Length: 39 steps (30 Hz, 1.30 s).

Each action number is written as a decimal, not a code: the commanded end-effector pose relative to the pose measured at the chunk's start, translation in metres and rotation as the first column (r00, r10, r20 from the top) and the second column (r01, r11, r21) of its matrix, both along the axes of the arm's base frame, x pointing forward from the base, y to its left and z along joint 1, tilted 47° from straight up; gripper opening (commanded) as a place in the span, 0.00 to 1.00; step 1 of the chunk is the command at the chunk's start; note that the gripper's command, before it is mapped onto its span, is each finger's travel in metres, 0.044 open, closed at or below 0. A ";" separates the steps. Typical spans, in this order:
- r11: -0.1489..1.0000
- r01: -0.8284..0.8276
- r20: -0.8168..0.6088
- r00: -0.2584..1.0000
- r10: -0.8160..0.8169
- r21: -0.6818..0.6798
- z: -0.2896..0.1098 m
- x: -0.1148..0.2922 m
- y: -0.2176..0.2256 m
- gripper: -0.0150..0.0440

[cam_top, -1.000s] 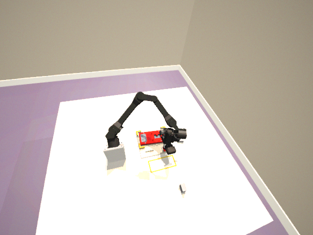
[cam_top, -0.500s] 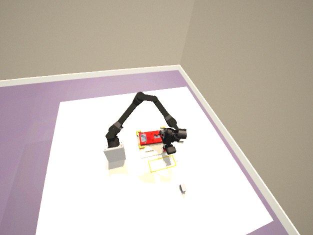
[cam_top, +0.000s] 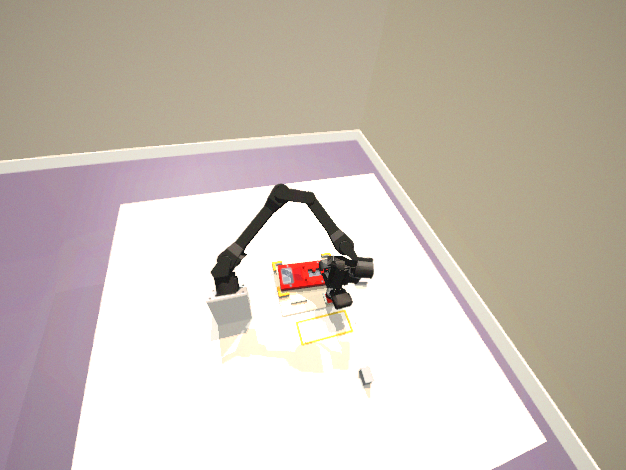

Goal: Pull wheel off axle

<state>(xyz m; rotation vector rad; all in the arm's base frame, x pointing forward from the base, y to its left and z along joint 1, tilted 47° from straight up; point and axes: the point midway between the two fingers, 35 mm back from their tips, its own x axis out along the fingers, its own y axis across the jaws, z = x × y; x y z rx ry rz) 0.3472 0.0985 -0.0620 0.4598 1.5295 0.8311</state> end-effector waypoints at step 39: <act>0.999 0.047 -0.004 0.999 -0.047 -0.002 0.033 0.005 -0.040 0.25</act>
